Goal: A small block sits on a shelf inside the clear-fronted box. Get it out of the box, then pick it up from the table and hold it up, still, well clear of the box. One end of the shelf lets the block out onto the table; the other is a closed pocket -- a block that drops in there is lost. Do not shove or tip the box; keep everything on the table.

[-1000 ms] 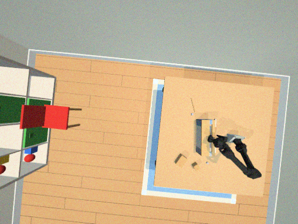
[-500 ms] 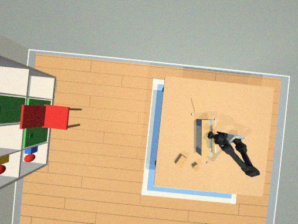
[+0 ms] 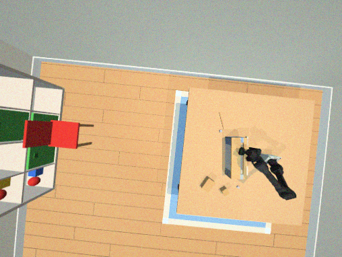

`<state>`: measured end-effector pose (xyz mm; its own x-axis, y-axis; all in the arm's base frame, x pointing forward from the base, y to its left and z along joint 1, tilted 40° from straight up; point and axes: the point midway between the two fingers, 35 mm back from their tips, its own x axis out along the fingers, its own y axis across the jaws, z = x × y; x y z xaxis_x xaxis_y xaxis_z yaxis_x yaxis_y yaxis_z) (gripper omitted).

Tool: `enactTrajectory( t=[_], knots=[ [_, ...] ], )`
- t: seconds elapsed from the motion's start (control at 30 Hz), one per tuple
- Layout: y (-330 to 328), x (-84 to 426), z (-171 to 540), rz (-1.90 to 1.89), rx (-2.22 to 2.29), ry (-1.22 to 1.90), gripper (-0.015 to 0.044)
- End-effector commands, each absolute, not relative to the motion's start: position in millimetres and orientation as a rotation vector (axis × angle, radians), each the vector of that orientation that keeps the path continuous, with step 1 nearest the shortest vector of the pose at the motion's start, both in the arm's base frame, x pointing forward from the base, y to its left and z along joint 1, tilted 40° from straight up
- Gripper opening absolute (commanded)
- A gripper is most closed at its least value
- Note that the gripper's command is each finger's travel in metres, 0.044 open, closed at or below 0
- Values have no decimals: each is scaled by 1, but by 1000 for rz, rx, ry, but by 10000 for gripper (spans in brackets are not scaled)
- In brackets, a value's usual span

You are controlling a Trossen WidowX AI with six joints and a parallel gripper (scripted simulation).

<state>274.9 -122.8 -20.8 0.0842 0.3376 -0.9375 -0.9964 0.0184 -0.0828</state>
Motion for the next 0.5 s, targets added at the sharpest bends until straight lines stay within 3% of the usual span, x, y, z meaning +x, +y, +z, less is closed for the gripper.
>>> enactTrajectory(
  t=[0.0, 0.47],
  knots=[
    [-132, 278, -25, 1282, -1002, 895, 400],
    [-157, 278, -27, 1283, -1001, 897, 400]
  ],
)
